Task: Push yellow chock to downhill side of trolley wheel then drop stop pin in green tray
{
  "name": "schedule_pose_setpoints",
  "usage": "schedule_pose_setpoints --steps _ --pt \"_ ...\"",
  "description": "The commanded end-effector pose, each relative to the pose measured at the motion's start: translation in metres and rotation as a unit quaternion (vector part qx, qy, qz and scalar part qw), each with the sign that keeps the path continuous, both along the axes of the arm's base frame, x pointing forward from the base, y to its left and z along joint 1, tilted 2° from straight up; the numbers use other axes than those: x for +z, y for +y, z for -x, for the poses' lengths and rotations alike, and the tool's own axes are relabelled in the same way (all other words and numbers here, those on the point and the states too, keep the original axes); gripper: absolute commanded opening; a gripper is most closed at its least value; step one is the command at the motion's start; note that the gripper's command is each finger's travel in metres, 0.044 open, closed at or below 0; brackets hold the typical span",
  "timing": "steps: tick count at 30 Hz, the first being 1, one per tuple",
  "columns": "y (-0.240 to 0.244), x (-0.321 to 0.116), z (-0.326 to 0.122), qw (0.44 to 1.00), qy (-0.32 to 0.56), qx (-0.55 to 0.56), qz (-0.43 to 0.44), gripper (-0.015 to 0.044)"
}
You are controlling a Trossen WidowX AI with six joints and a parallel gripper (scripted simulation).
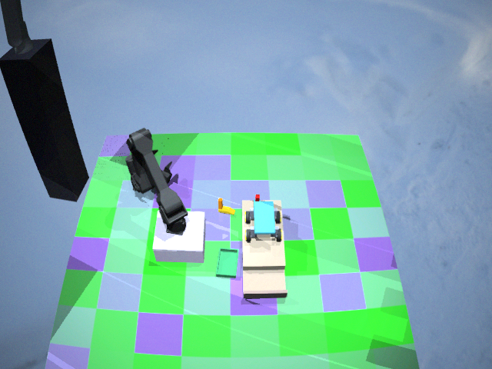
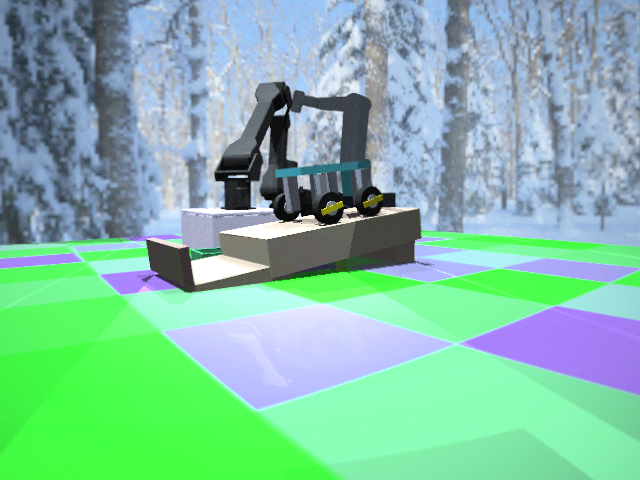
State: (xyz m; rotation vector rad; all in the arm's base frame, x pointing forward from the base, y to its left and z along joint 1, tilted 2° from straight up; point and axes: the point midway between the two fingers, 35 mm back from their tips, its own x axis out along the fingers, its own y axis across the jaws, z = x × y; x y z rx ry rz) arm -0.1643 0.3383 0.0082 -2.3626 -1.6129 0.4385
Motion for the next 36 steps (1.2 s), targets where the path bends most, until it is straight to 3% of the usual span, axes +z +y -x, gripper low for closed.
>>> schedule_pose_setpoints --steps 1,8,20,25,36 --pt "0.001 0.000 0.000 1.000 0.003 -0.001 -0.001 0.0374" --pt "0.021 0.001 -0.019 0.991 0.128 -0.033 -0.022 0.0190" --pt "0.051 0.001 -0.063 0.922 0.363 -0.118 -0.068 0.0190" --pt "0.054 0.008 -0.097 0.895 0.403 -0.170 -0.089 0.0190" --pt "0.062 0.008 -0.137 0.769 0.566 -0.256 -0.148 0.0190"
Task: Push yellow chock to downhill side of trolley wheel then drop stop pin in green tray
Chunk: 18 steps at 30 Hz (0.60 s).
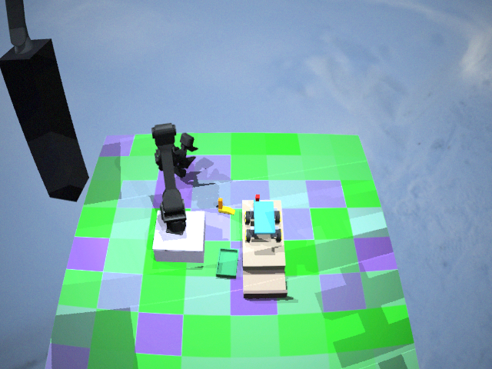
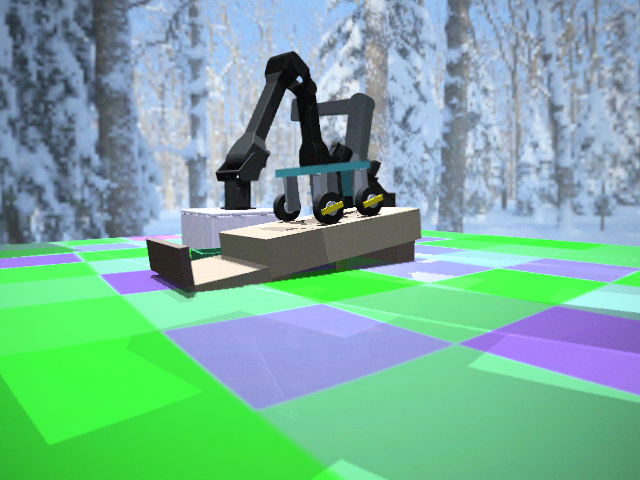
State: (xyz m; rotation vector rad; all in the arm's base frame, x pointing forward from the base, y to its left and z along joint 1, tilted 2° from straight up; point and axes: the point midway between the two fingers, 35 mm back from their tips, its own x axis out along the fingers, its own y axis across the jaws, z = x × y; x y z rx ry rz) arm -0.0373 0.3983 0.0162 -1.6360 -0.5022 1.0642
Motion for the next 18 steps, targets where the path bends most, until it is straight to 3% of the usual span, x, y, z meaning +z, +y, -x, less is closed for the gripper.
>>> schedule_pose_setpoints --steps 1,10,18 --pt "0.002 0.000 -0.015 0.996 0.069 -0.043 -0.021 0.0190" --pt "-0.002 0.002 -0.053 0.953 0.240 -0.170 -0.079 0.0190" --pt "-0.014 0.004 -0.086 0.869 0.372 -0.296 -0.137 0.0190"
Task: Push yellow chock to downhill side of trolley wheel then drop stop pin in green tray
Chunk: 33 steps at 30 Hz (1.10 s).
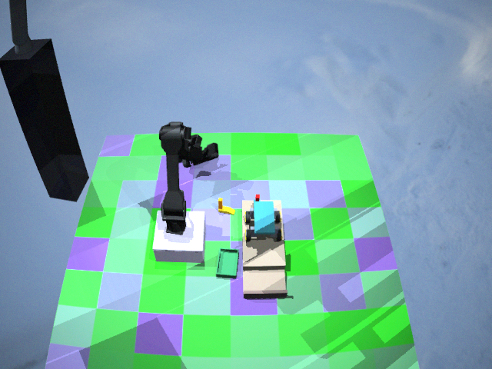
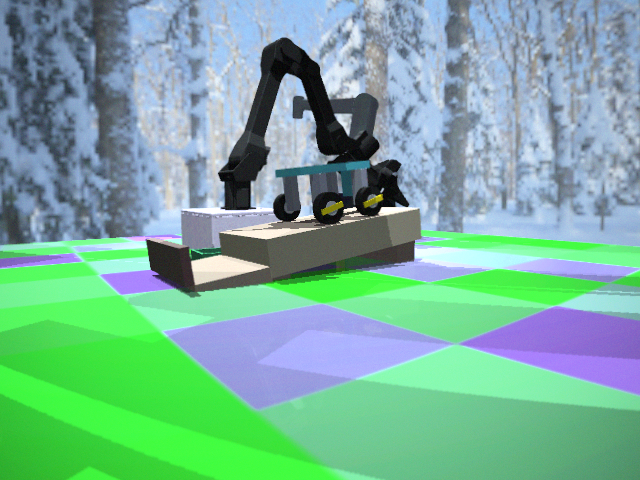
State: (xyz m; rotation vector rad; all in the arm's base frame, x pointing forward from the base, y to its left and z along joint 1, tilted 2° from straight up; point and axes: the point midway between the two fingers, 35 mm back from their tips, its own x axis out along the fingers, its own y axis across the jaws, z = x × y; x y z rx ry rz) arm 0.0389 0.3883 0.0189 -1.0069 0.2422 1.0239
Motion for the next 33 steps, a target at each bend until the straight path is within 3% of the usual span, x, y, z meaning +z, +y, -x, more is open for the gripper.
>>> schedule_pose_setpoints --steps 1,9,17,25,33 --pt "-0.006 0.001 -0.014 0.996 0.064 -0.064 -0.024 0.0190" --pt "-0.025 0.005 -0.043 0.951 0.197 -0.223 -0.080 0.0190" --pt "-0.051 0.011 -0.068 0.858 0.306 -0.389 -0.137 0.0190" --pt "-0.082 0.019 -0.086 0.716 0.383 -0.551 -0.193 0.0190" --pt "-0.117 0.029 -0.098 0.531 0.421 -0.693 -0.246 0.0190"
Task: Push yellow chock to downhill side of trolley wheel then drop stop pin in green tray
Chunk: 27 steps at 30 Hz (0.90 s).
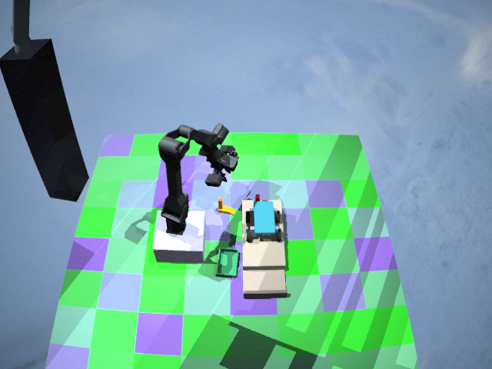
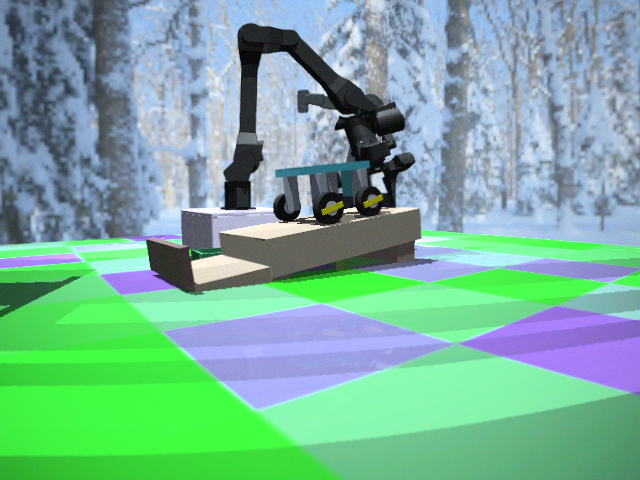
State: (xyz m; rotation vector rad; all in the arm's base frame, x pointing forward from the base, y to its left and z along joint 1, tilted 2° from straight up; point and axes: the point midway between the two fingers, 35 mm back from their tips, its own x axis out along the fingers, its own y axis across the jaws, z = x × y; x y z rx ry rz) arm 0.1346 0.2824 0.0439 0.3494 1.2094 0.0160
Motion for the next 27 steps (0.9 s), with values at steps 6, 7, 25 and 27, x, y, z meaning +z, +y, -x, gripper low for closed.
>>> schedule_pose_setpoints --steps 6,7,25,27 --pt "-0.038 0.013 -0.007 0.965 0.094 -0.241 -0.035 0.0190" --pt "-0.042 0.015 -0.007 0.957 0.104 -0.269 -0.038 0.0190" --pt "-0.102 0.042 0.002 0.748 0.196 -0.631 -0.061 0.0190" --pt "-0.102 0.041 0.002 0.748 0.196 -0.631 -0.061 0.0190"
